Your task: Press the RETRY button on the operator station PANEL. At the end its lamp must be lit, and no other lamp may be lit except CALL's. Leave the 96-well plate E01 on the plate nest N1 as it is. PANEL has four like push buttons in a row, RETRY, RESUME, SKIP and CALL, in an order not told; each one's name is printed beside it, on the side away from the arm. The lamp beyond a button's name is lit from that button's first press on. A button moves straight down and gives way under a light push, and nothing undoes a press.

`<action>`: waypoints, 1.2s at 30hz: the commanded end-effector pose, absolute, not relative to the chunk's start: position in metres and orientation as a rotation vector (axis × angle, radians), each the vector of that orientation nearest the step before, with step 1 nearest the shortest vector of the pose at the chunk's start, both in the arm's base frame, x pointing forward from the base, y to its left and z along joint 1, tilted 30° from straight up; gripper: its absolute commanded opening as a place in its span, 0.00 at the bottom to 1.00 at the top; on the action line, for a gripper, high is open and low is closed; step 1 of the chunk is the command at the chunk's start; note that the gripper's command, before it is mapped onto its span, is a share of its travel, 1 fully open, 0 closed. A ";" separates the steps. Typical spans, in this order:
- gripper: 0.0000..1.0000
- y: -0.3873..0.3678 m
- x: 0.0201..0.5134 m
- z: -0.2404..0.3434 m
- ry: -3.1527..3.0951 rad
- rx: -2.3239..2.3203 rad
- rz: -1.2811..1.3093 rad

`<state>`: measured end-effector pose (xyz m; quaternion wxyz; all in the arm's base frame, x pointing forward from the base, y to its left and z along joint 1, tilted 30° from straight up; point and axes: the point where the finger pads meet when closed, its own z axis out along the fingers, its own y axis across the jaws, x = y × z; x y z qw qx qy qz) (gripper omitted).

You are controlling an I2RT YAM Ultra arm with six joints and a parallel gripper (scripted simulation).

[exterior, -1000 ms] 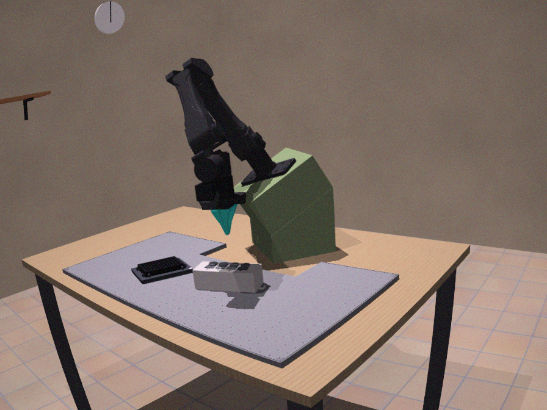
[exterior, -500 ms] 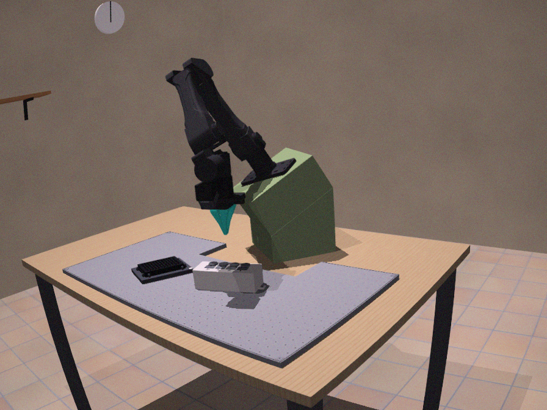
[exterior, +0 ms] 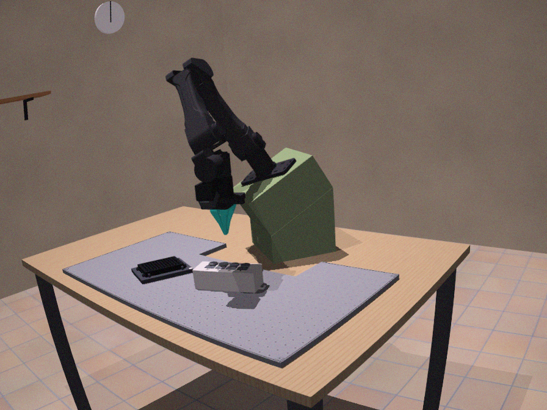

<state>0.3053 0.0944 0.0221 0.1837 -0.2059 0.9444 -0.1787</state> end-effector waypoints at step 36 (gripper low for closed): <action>0.00 0.083 0.317 -0.012 2.673 -0.589 -0.507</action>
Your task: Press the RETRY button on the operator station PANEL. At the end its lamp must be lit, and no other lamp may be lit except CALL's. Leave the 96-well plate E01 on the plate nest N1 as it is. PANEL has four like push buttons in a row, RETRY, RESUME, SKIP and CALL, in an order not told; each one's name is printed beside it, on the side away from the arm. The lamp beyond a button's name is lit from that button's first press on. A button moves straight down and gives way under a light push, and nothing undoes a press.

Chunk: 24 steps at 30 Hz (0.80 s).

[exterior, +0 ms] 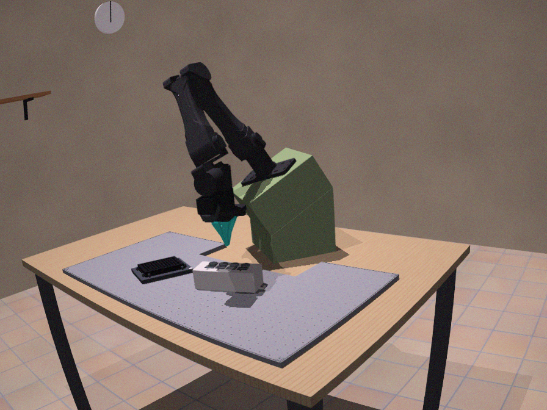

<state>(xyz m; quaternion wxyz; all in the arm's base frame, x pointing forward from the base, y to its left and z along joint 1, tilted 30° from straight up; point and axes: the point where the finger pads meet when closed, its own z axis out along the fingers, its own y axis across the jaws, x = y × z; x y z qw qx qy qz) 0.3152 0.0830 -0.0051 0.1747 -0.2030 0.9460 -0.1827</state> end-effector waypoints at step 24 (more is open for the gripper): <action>0.00 0.084 0.330 -0.017 2.649 -0.580 -0.499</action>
